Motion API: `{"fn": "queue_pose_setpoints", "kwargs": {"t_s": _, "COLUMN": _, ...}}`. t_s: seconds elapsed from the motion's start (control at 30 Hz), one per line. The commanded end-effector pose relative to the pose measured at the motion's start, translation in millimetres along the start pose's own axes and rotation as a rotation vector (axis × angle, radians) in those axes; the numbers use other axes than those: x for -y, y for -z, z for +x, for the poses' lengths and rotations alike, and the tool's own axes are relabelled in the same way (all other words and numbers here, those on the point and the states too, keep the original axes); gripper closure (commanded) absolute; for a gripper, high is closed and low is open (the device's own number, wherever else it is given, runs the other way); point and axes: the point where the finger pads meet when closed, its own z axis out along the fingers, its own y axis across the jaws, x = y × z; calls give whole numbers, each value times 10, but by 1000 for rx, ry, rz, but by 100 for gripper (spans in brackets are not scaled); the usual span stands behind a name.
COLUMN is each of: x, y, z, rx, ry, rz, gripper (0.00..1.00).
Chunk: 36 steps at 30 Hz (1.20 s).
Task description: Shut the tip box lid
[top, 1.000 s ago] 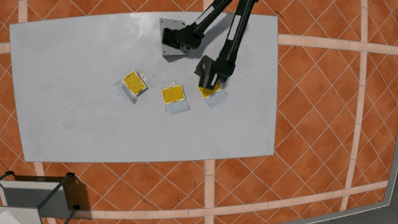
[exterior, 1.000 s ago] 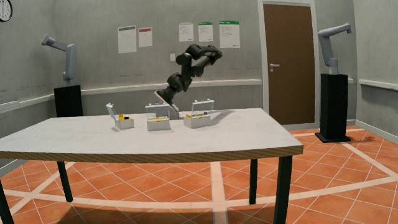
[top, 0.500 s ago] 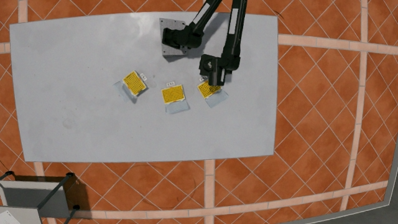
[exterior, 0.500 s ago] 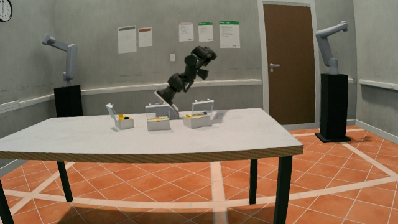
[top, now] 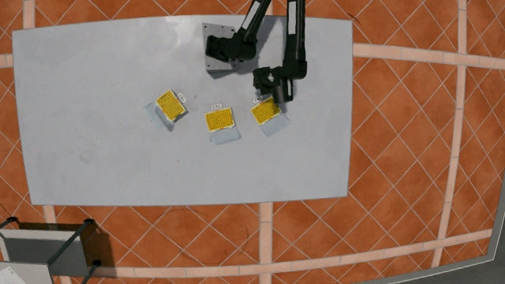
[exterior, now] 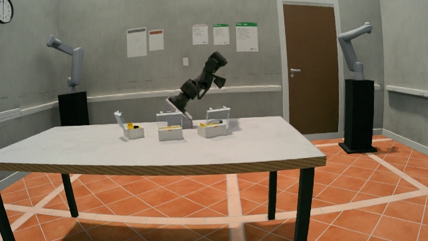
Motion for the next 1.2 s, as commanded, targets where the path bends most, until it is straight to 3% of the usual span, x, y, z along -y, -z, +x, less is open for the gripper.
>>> {"fn": "queue_pose_setpoints", "kwargs": {"t_s": 0.0, "x": 35, "y": 17, "z": -28, "rx": -12, "ry": 172, "rz": 45, "gripper": 100}}
{"fn": "queue_pose_setpoints", "kwargs": {"t_s": 0.1, "x": 36, "y": 18, "z": -29, "rx": -19, "ry": 203, "rz": 54, "gripper": 100}}
{"fn": "queue_pose_setpoints", "kwargs": {"t_s": 0.5, "x": 44, "y": 28, "z": -24, "rx": -105, "ry": 568, "rz": 166, "gripper": 100}}
{"fn": "queue_pose_setpoints", "kwargs": {"t_s": 0.67, "x": 59, "y": 62, "z": -21, "rx": -112, "ry": 573, "rz": 175, "gripper": 100}}
{"fn": "queue_pose_setpoints", "kwargs": {"t_s": 0.7, "x": 27, "y": -52, "z": -40, "rx": -104, "ry": 584, "rz": 146, "gripper": 100}}
{"fn": "queue_pose_setpoints", "kwargs": {"t_s": 0.83, "x": 8, "y": -208, "z": -130, "rx": -104, "ry": 568, "rz": 167, "gripper": 100}}
{"fn": "queue_pose_setpoints", "kwargs": {"t_s": 0.93, "x": -20, "y": -373, "z": -176, "rx": -102, "ry": 562, "rz": 149, "gripper": 100}}
{"fn": "queue_pose_setpoints", "kwargs": {"t_s": 1.17, "x": -69, "y": -699, "z": -306, "rx": -102, "ry": 561, "rz": 147, "gripper": 100}}
